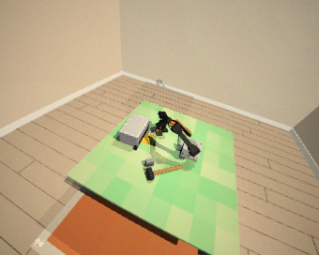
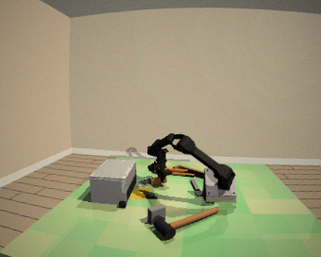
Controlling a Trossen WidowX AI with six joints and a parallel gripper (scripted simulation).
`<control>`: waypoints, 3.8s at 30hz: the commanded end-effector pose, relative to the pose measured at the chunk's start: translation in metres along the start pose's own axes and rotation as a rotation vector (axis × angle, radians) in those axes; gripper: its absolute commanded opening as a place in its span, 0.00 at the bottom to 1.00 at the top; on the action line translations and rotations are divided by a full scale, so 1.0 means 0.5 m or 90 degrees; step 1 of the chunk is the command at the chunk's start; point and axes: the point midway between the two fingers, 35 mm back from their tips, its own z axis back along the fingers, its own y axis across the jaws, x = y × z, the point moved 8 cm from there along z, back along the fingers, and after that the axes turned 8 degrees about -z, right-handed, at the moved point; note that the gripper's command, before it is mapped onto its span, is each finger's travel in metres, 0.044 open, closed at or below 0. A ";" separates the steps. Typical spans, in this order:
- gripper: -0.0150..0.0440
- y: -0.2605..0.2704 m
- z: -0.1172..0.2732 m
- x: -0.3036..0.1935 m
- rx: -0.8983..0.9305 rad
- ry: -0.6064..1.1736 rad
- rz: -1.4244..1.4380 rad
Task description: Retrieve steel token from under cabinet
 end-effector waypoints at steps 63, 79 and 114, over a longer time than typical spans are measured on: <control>0.25 0.119 -0.004 -0.014 0.004 0.000 -0.002; 0.25 0.151 -0.005 -0.019 0.004 0.000 -0.003; 0.25 0.130 -0.005 -0.136 0.003 0.002 -0.004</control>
